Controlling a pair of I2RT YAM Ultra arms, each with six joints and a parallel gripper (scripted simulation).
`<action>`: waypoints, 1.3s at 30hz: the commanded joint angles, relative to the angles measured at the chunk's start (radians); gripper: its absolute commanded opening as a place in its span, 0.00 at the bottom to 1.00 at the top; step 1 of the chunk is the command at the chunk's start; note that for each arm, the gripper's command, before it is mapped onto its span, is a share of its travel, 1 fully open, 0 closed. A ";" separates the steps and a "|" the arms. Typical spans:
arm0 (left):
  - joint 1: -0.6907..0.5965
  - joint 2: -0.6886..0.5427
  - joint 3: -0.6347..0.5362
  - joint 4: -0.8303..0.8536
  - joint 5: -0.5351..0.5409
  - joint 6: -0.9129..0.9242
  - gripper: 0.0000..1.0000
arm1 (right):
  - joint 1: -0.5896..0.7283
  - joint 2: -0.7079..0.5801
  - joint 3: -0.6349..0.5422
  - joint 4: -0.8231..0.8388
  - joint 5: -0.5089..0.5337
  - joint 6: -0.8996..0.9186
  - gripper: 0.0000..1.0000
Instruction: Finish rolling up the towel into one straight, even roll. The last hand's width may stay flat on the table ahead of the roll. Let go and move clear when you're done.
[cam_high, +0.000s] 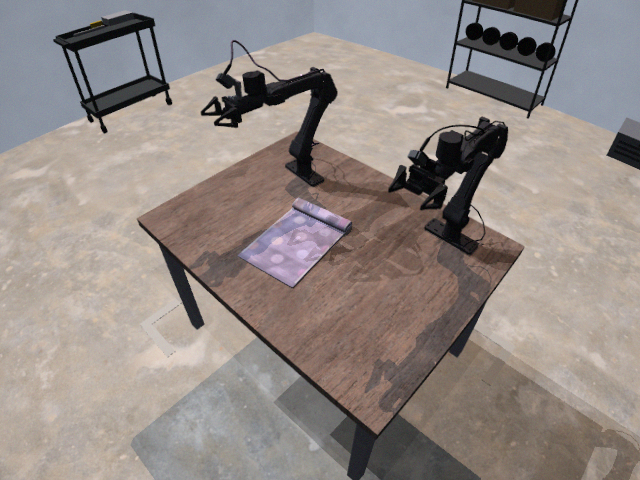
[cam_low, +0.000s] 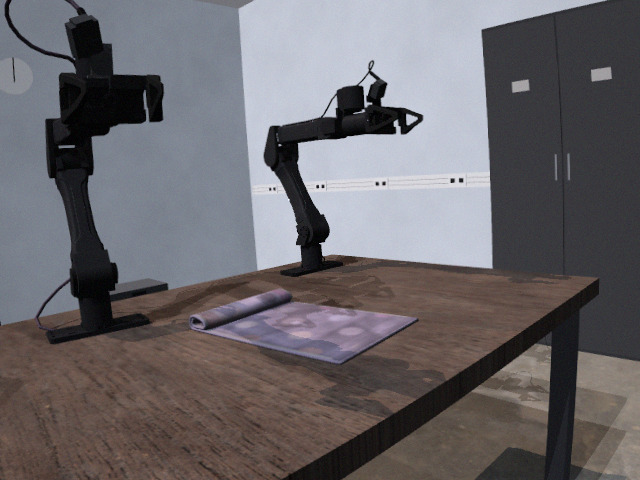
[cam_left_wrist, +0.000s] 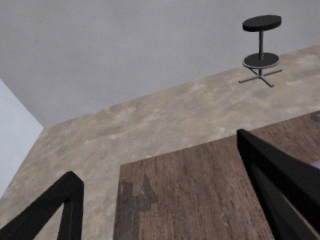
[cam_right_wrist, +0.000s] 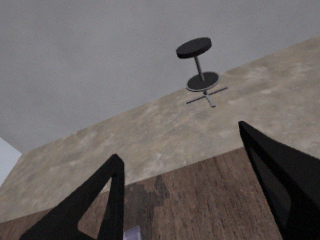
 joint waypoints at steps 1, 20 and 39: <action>0.000 -0.010 0.016 0.008 0.000 -0.002 1.00 | 0.000 -0.011 0.019 0.014 0.000 -0.003 1.00; -0.005 -0.005 -0.008 0.000 0.004 0.006 1.00 | -0.003 -0.008 -0.011 0.001 -0.014 -0.007 1.00; -0.196 -0.117 -0.234 -0.031 0.088 0.213 0.99 | -0.088 -0.221 -0.298 -0.049 -0.447 -0.288 0.99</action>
